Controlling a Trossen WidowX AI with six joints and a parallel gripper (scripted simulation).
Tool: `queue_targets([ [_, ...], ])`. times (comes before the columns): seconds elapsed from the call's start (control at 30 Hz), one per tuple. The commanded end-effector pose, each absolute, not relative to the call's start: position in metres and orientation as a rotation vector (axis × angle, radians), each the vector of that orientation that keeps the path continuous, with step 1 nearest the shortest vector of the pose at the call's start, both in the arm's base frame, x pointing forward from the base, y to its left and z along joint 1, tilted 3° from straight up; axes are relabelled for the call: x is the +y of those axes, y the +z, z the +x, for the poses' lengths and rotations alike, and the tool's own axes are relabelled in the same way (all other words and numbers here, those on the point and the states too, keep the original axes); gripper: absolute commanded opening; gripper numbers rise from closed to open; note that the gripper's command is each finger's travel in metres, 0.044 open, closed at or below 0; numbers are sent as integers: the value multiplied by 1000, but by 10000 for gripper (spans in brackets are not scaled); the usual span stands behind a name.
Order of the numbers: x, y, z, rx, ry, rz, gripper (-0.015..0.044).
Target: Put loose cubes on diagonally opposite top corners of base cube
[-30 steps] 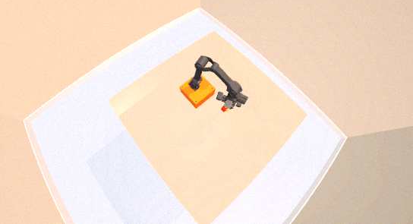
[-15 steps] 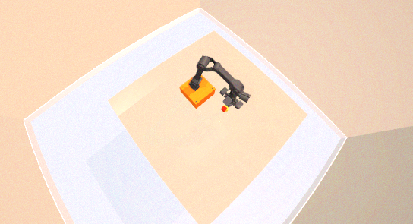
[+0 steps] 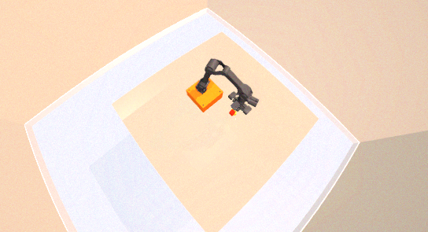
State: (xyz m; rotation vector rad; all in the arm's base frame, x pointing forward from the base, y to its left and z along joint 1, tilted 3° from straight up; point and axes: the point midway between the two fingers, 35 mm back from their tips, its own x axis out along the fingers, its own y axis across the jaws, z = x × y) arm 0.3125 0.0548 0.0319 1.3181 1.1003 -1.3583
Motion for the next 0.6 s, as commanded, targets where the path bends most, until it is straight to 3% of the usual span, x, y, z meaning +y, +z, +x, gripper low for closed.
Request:
queue_targets([
  [0.0, 54, 22, 308, 1105, -1373, 1319, 105],
  [0.57, 54, 2, 309, 1108, -1369, 1315, 105],
])
